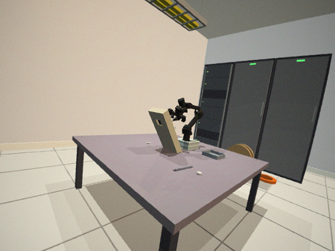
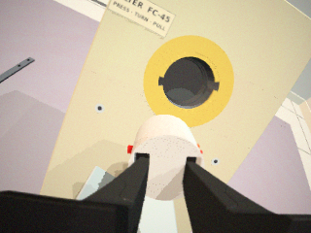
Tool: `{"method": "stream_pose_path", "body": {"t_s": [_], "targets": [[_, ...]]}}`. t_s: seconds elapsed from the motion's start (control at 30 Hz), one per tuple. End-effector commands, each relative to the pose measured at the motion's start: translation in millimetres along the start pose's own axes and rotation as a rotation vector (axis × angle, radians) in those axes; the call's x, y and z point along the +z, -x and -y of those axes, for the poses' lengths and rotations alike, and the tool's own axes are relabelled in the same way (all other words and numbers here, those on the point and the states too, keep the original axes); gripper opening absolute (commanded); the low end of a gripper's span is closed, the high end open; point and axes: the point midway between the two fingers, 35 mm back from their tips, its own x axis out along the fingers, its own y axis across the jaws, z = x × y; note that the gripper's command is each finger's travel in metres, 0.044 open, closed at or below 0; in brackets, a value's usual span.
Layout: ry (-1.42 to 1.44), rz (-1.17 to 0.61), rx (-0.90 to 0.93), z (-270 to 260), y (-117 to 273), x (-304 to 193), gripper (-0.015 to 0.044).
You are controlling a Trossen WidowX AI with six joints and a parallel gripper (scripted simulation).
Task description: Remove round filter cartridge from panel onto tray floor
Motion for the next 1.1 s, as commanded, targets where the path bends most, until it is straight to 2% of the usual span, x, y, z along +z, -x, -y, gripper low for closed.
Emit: {"method": "stream_pose_path", "body": {"t_s": [0.0,0.2,0.33,0.37,0.8,1.07], "targets": [[0.004,0.003,-0.005,-4.4,-2.6,-13.9,0.0],[0.004,0.003,-0.005,-9.9,-5.9,-29.0,0.0],[0.001,-0.003,0.001,-8.2,-4.2,-22.8,0.0105],[0.001,-0.003,0.001,-8.2,-4.2,-22.8,0.0115],[0.004,0.003,-0.005,-9.3,-5.6,-27.3,0.0115],[0.004,0.005,-0.006,15.8,3.5,42.4,0.0115]]}}
